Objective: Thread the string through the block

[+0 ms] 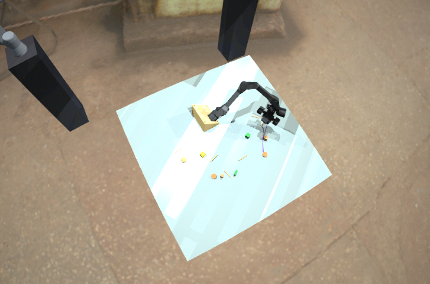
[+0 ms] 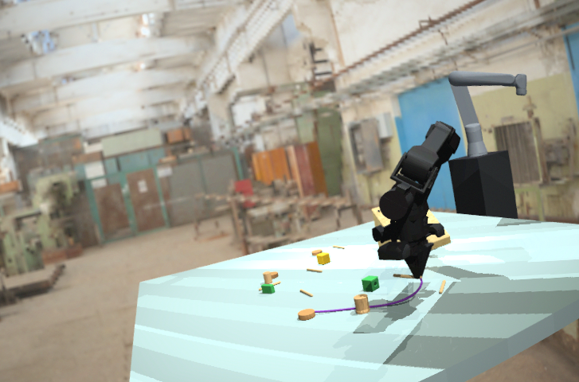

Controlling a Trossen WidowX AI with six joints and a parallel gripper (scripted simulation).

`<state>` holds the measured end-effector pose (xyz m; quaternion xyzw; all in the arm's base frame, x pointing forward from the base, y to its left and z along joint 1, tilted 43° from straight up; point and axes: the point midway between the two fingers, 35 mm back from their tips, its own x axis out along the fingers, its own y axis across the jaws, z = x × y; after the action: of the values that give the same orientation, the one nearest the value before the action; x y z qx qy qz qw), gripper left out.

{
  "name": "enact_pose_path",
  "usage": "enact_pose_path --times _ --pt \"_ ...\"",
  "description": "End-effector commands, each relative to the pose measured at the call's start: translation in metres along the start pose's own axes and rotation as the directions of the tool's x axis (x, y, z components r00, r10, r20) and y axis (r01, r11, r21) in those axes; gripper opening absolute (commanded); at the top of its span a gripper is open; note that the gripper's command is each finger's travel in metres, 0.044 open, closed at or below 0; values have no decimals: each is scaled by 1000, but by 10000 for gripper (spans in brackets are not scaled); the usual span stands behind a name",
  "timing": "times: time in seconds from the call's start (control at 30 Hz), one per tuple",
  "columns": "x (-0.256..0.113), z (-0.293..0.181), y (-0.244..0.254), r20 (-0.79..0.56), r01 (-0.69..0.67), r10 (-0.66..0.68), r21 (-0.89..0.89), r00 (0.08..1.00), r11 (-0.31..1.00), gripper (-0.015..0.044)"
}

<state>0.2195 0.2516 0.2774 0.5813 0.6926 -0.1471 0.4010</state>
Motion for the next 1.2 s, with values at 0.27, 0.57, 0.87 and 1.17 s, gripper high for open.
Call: enact_pose_path --times 0.27,0.57,0.87,1.17 --pt "3 0 -5 -23 -6 6 -13 1000 1000 0" --pt "11 4 -12 -22 -6 6 -12 1000 1000 0" --pt "18 8 -19 -22 -6 5 -12 1000 1000 0" --pt "25 12 -26 -22 -5 5 -12 1000 1000 0"
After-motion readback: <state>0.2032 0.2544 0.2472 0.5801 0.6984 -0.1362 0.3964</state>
